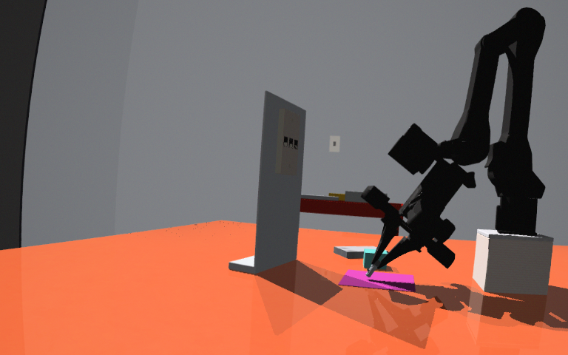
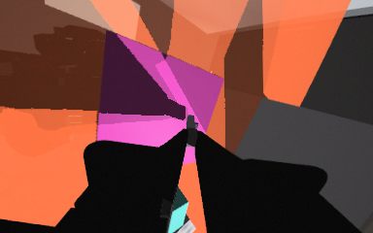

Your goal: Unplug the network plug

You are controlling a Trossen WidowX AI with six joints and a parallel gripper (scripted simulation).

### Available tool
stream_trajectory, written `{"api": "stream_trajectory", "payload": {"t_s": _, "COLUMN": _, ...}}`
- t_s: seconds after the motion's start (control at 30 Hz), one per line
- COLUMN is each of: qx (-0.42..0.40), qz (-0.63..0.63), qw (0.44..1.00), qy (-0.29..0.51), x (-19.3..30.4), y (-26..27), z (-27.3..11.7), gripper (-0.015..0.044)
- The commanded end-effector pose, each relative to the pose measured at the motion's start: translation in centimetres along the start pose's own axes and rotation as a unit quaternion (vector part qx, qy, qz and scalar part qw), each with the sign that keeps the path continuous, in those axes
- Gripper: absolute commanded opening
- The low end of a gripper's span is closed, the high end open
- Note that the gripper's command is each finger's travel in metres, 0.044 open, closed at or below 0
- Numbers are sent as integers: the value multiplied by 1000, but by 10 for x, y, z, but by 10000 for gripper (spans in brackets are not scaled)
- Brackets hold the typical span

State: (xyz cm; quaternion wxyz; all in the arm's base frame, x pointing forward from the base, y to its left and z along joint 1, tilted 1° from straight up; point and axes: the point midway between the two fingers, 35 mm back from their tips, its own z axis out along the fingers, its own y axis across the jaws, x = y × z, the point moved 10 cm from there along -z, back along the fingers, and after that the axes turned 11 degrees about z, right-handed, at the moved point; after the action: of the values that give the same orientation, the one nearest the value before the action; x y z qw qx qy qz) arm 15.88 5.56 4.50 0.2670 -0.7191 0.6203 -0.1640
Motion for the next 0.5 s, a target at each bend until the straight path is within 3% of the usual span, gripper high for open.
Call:
{"api": "stream_trajectory", "payload": {"t_s": 0.0, "qx": -6, "qz": 1, "qw": 1000, "qy": -2, "x": 0, "y": 3, "z": 1, "gripper": 0}}
{"api": "stream_trajectory", "payload": {"t_s": 0.47, "qx": -6, "qz": 1, "qw": 1000, "qy": -1, "x": 3, "y": 2, "z": 5, "gripper": 0}}
